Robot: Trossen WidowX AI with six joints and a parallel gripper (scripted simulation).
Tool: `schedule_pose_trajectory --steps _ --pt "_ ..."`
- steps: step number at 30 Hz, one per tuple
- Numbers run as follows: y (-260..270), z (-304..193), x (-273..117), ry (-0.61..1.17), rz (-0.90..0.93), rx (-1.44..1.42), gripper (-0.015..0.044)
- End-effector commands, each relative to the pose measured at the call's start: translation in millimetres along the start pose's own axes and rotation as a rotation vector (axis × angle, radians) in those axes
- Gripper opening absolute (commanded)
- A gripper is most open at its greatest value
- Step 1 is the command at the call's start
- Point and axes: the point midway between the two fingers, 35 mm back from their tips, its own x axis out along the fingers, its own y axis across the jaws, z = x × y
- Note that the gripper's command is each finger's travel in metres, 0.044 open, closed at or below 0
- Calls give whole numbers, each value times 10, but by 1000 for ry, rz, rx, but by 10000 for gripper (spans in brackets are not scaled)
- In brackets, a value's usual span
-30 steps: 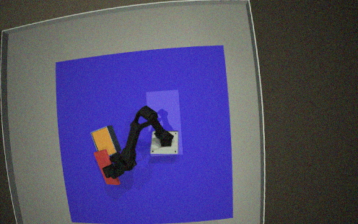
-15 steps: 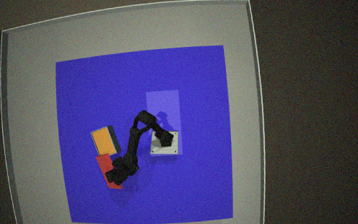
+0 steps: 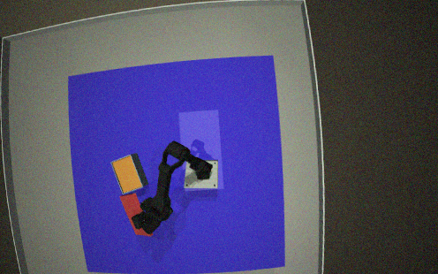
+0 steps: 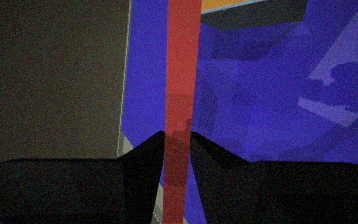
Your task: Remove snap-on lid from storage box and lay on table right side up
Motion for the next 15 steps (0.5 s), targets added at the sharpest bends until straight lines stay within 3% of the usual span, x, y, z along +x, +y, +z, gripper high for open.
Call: schedule_pose_trajectory --steps 1,15 --pt "47 -82 -30 0 13 13 0" --pt "33 -362 -55 2 13 15 0"
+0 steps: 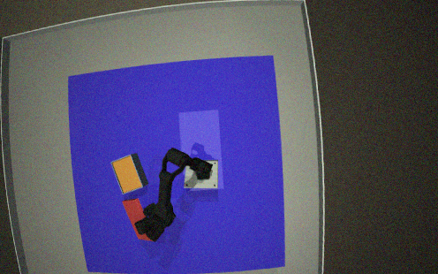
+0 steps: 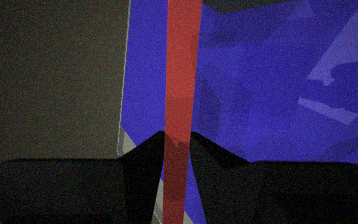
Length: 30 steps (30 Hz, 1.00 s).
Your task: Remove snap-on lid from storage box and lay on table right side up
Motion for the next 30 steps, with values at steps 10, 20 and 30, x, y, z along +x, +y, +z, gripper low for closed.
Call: schedule_pose_trajectory --steps 10,20,30 --pt "37 -263 -47 1 13 14 0" --pt "27 -463 -66 2 14 15 0" --pt "18 -663 -86 4 14 16 0"
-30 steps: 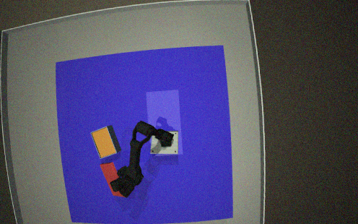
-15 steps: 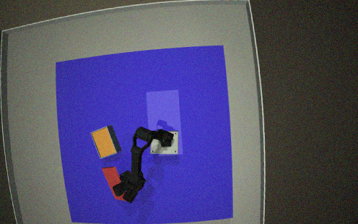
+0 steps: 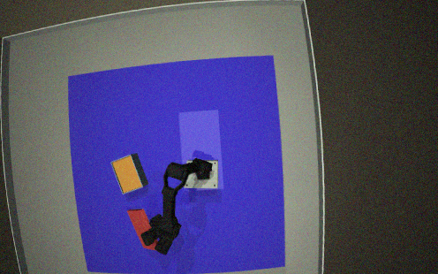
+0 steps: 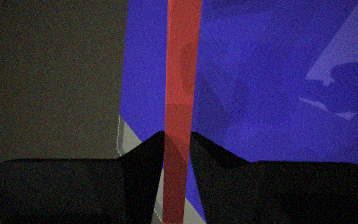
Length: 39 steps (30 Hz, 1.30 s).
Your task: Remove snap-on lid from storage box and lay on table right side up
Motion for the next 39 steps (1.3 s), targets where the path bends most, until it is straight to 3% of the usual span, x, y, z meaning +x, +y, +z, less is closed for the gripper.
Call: schedule_pose_trajectory --steps 1,12,39 --pt "45 -86 -34 1 14 14 0" --pt "35 -290 -53 2 14 15 0" --pt "-172 -255 108 1 14 14 0"
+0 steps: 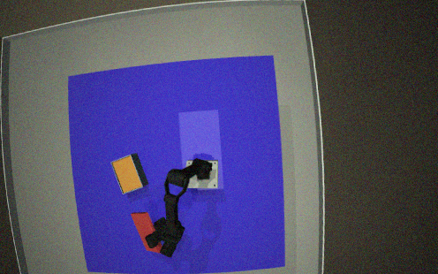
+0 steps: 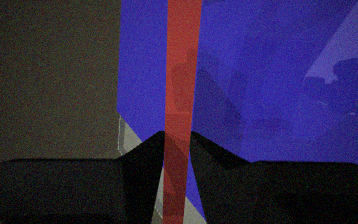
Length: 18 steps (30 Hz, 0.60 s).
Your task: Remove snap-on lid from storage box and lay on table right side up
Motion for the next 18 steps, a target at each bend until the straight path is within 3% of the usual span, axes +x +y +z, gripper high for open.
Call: schedule_pose_trajectory --steps 1,18 --pt "-9 3 16 -3 7 -3 0" --pt "-113 4 104 -3 7 -3 0"
